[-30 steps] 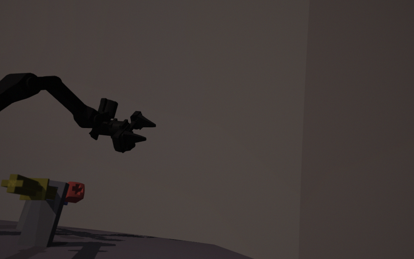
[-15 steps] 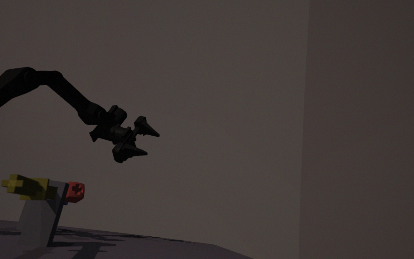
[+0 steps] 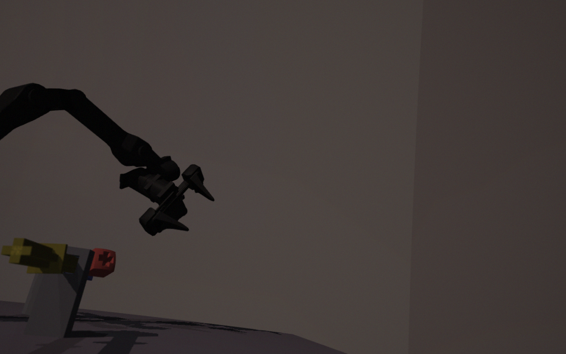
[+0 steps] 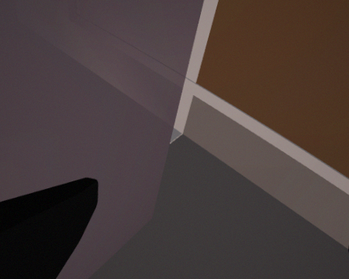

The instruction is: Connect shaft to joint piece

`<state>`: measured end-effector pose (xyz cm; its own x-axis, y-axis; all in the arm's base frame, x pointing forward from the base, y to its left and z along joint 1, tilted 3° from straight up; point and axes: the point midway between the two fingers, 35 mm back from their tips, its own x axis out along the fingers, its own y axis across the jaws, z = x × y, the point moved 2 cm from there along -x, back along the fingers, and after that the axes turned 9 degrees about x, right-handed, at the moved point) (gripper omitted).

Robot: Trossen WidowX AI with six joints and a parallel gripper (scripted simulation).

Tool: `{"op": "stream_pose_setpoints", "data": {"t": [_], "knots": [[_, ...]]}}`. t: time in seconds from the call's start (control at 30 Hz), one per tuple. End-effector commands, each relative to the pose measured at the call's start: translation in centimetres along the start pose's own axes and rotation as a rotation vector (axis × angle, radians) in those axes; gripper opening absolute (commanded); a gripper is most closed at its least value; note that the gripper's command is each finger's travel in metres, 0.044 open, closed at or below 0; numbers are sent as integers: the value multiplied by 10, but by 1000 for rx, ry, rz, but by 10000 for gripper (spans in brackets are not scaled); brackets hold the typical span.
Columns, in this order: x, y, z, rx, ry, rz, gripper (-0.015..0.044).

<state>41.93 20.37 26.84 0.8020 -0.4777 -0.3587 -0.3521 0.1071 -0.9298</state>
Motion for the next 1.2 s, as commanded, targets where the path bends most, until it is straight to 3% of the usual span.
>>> {"op": "stream_pose_setpoints", "data": {"t": [0.0, 0.47, 0.83, 1.17], "knots": [[5, 11, -18, 74, 34, 73, 440], [8, 50, -89, 322, 273, 289, 440], [-6, 68, -146, 503, 539, 369, 440], [-6, 70, -151, 597, 574, 383, 440]]}}
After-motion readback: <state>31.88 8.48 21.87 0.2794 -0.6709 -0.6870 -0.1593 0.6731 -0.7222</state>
